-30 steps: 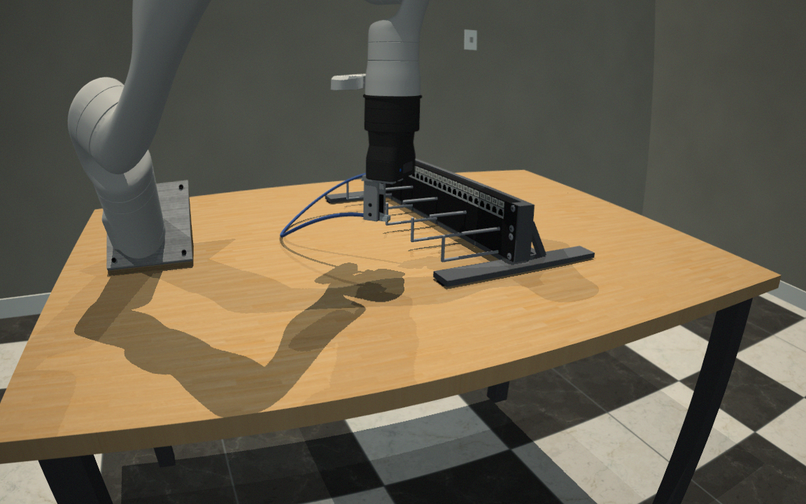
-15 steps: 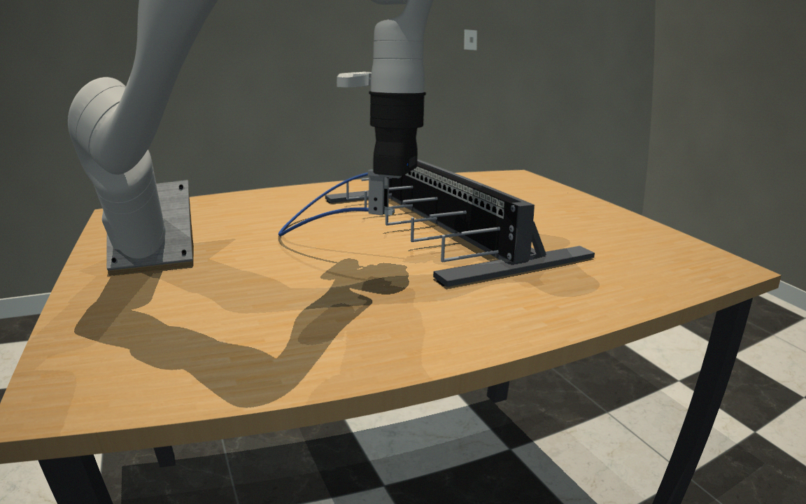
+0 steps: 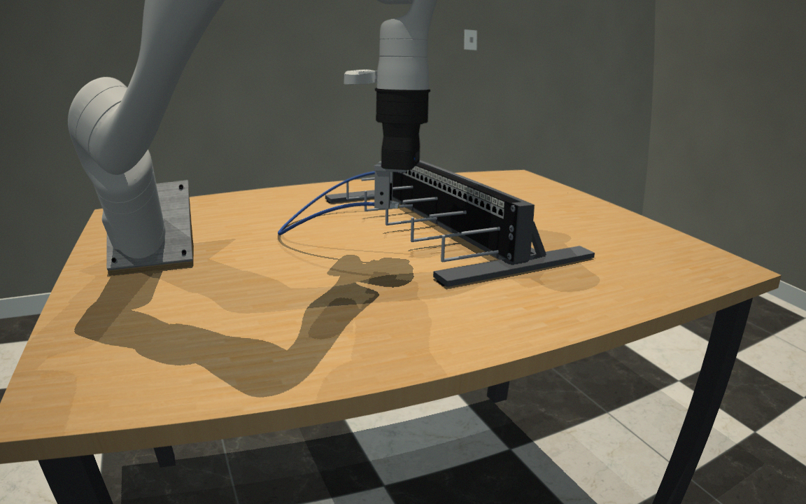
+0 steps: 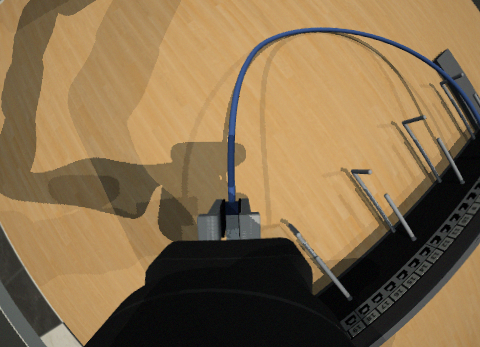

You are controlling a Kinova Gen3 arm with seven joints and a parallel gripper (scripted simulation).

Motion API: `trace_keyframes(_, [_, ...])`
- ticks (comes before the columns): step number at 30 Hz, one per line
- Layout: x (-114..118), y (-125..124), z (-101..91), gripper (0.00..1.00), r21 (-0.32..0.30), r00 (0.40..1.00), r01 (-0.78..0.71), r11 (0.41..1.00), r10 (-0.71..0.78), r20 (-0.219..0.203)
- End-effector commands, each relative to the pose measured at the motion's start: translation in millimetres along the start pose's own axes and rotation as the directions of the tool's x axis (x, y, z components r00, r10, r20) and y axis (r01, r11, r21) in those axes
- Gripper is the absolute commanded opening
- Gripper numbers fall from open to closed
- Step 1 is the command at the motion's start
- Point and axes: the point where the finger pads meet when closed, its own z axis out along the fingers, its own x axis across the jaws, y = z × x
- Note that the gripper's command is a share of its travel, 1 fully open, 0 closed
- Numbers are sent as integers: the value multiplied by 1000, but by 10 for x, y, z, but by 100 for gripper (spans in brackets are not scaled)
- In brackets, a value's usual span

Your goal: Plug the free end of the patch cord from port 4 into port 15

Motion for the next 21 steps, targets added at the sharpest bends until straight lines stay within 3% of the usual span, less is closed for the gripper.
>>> trace_keyframes(1, [54,5,0,0,-1,1000,19,1000,-19,1])
trace_keyframes(21, [345,32,-47,0,0,984,179,984,-179,1])
